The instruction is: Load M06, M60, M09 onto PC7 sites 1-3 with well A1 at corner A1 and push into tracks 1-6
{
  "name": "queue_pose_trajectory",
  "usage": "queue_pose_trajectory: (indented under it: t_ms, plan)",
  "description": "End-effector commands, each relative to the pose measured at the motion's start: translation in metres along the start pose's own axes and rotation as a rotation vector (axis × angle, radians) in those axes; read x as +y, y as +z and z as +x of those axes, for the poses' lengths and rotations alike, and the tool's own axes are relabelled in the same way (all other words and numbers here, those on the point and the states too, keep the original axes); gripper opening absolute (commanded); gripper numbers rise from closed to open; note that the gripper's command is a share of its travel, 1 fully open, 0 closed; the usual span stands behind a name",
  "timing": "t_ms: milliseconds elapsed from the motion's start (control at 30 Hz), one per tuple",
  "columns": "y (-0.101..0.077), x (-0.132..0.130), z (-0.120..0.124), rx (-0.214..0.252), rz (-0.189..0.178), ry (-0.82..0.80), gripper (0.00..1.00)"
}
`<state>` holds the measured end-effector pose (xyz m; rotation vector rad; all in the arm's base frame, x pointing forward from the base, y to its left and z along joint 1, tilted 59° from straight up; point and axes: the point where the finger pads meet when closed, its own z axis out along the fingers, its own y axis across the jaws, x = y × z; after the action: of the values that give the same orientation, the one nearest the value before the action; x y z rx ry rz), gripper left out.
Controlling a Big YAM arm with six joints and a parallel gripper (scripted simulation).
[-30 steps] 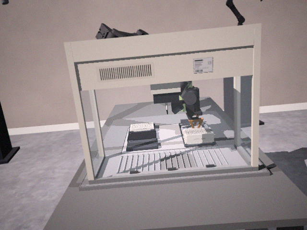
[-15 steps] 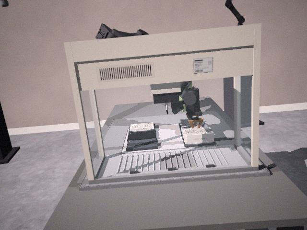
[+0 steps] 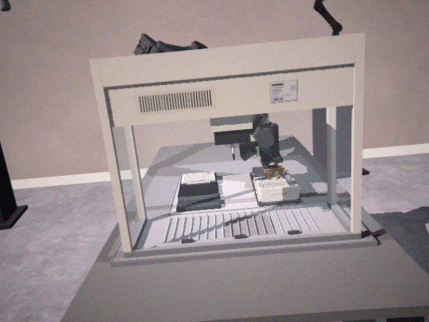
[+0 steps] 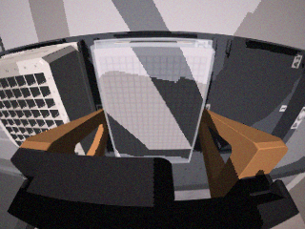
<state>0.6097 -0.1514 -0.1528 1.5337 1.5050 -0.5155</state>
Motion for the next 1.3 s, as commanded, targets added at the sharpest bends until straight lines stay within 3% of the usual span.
queue_pose_trajectory:
  t_ms: [0,433,767,1267]
  plan:
    - [0.0044,-0.0037,0.0005,-0.001,0.003,-0.008,0.0]
    - [0.0012,-0.001,0.0056,0.004,-0.006,-0.017,0.0]
    - [0.0081,-0.0003,0.001,-0.001,-0.001,-0.006,0.0]
    - [-0.0016,0.0048,0.0017,0.002,-0.013,-0.003,0.0]
